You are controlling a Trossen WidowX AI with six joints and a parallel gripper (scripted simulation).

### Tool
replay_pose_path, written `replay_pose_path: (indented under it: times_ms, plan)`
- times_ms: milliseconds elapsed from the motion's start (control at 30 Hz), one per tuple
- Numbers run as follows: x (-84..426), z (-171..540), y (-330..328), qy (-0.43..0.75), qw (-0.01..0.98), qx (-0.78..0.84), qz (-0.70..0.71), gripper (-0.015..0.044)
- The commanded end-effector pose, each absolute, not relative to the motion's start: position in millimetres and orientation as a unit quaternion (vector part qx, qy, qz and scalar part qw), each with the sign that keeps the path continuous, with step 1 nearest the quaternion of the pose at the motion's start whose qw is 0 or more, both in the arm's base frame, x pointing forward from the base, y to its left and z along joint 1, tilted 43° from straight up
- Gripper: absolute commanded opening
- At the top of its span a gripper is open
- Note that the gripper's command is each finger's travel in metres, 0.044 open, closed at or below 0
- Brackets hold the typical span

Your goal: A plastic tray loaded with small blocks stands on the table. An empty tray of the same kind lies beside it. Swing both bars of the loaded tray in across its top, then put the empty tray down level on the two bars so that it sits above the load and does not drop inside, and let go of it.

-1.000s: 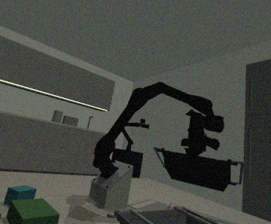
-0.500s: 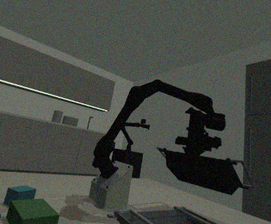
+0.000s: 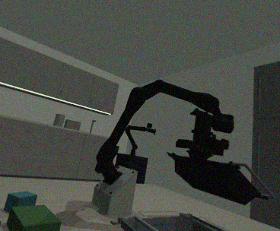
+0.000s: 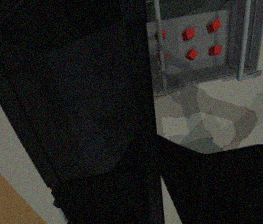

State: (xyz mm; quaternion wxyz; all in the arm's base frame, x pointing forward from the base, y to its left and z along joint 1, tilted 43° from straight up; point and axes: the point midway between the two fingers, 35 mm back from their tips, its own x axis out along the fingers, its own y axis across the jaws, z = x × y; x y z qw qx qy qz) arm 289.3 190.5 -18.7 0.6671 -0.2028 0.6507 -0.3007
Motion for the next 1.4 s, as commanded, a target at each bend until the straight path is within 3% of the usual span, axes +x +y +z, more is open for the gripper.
replay_pose_path:
  times_ms: [0,1367]
  plan:
    - [293.7,-8.0,191.4,0.636,0.682,-0.174,-0.316,0.0]
    - [319.9,39.7,134.3,0.485,0.701,0.071,-0.518,0.0]
